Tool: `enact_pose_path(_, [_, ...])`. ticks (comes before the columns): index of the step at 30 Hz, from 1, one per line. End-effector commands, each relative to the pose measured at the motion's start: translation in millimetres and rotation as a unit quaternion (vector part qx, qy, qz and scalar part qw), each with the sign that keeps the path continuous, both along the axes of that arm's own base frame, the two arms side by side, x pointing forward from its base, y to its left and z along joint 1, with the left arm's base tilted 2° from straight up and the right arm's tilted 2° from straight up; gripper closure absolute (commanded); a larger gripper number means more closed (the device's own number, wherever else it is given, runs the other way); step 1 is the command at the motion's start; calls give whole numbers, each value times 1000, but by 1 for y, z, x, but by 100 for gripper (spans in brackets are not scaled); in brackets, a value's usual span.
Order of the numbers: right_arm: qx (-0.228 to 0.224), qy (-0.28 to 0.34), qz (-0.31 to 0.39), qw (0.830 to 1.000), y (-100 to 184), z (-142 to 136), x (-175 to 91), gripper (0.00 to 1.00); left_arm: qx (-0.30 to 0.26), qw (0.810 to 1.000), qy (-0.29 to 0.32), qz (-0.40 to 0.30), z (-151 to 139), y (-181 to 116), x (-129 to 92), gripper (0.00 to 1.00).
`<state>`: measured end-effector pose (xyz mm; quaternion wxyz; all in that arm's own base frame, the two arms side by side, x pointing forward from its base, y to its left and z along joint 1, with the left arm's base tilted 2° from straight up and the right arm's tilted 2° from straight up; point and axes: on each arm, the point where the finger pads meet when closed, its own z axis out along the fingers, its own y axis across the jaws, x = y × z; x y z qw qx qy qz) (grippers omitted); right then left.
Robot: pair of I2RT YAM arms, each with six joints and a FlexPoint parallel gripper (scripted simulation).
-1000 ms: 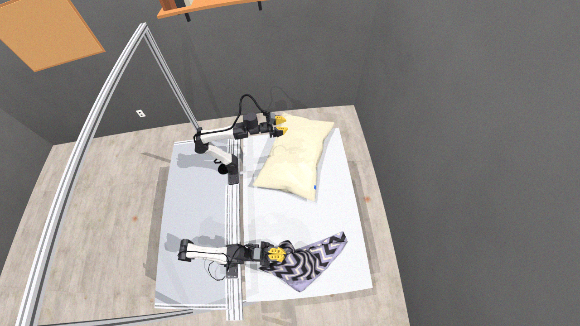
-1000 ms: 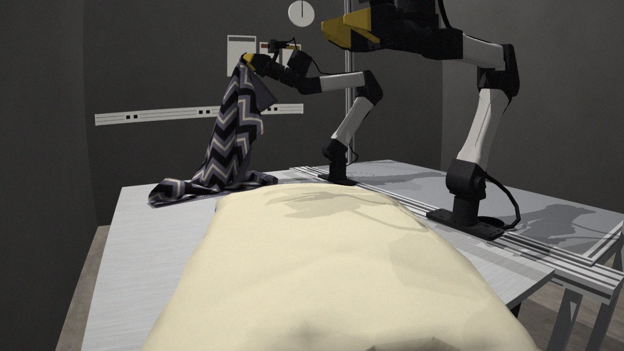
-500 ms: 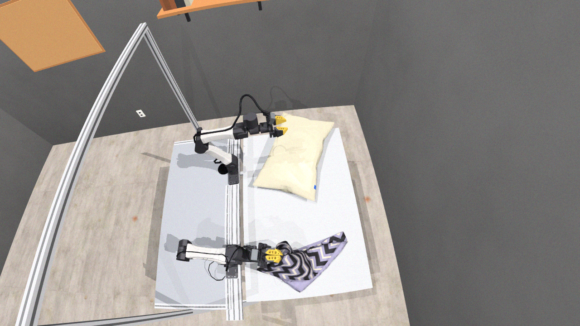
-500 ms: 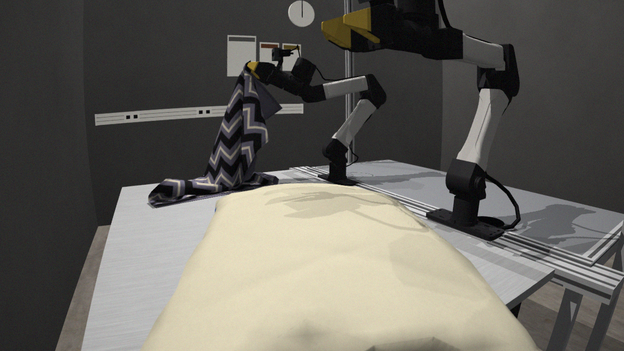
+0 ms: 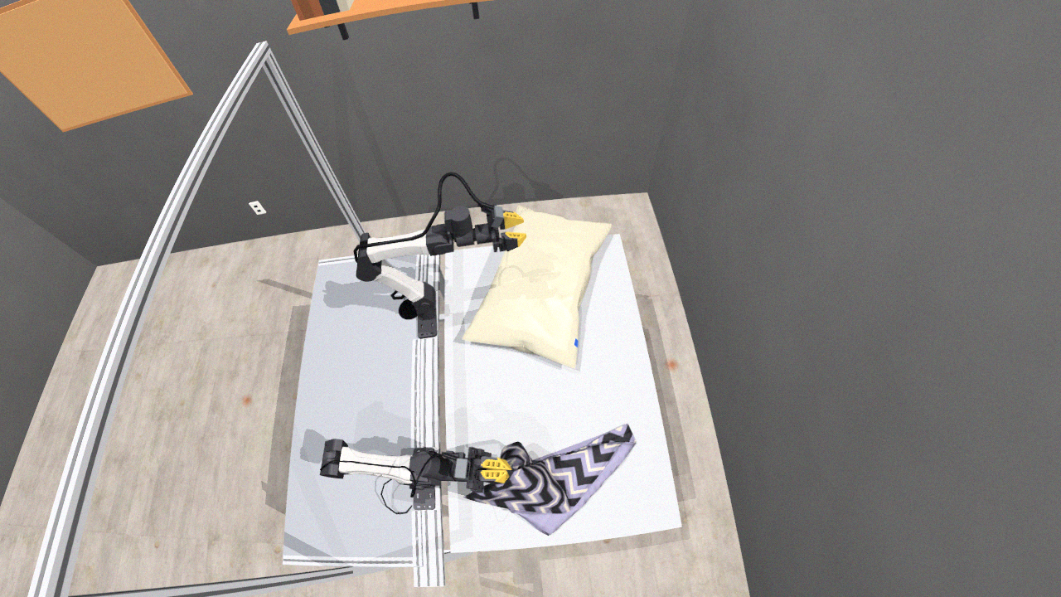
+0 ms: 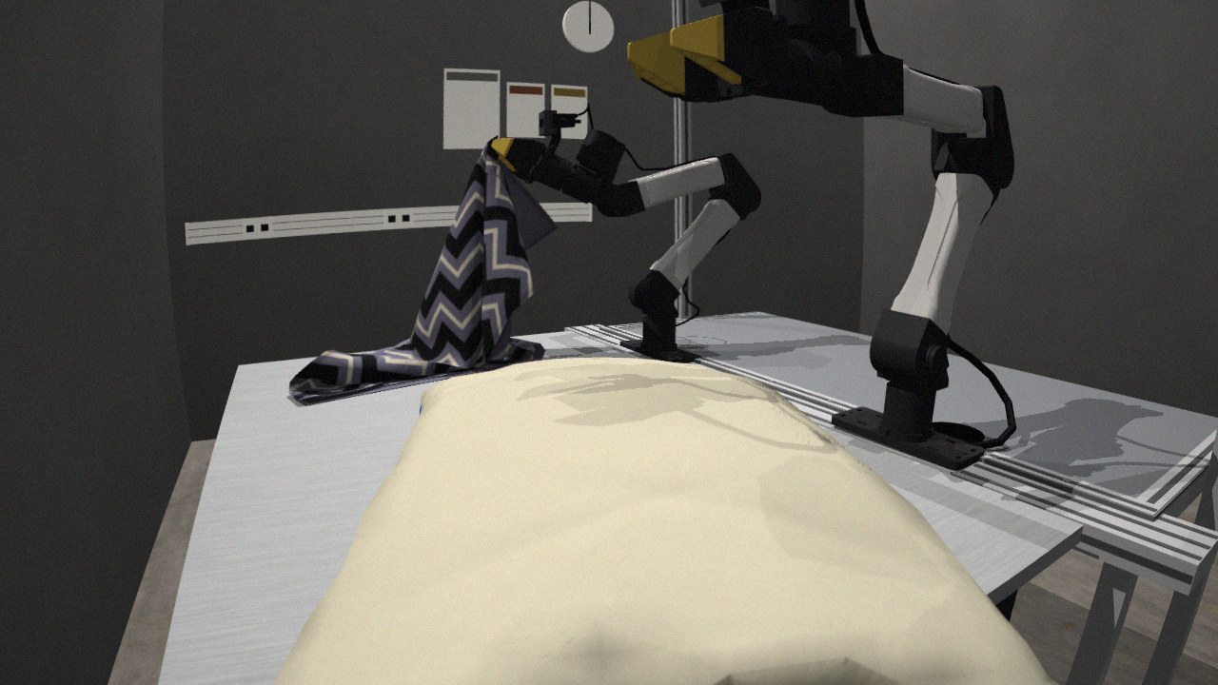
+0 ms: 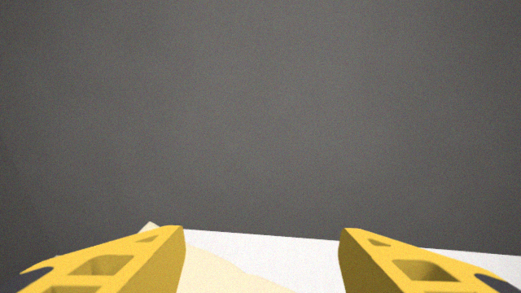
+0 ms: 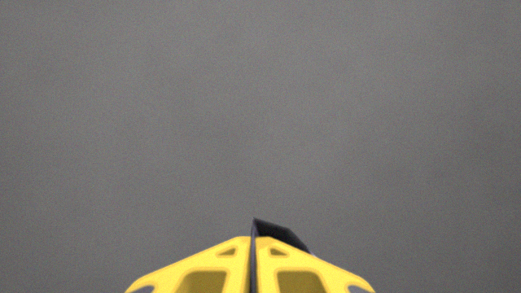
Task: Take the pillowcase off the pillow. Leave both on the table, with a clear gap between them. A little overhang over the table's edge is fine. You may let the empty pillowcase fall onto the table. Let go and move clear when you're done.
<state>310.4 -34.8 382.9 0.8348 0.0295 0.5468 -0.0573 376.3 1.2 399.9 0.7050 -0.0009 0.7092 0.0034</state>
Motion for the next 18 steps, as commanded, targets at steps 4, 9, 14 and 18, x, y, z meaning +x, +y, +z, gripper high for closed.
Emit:
enact_pose_path(4, [-3,-6,-8,1000,-2,-19,-13,100,4,1000,0,-4,3,-2,1,40])
enact_pose_path(9, [-3,-5,-12,1000,-4,-35,-21,100,4,1000,0,-4,3,-2,1,40])
enact_pose_path(14, [-3,-6,-13,1000,-4,-41,-25,100,4,1000,0,-4,3,-2,1,40])
enact_pose_path(18, [-1,22,-3,1000,1,-55,-17,100,4,1000,0,-4,3,-2,1,40])
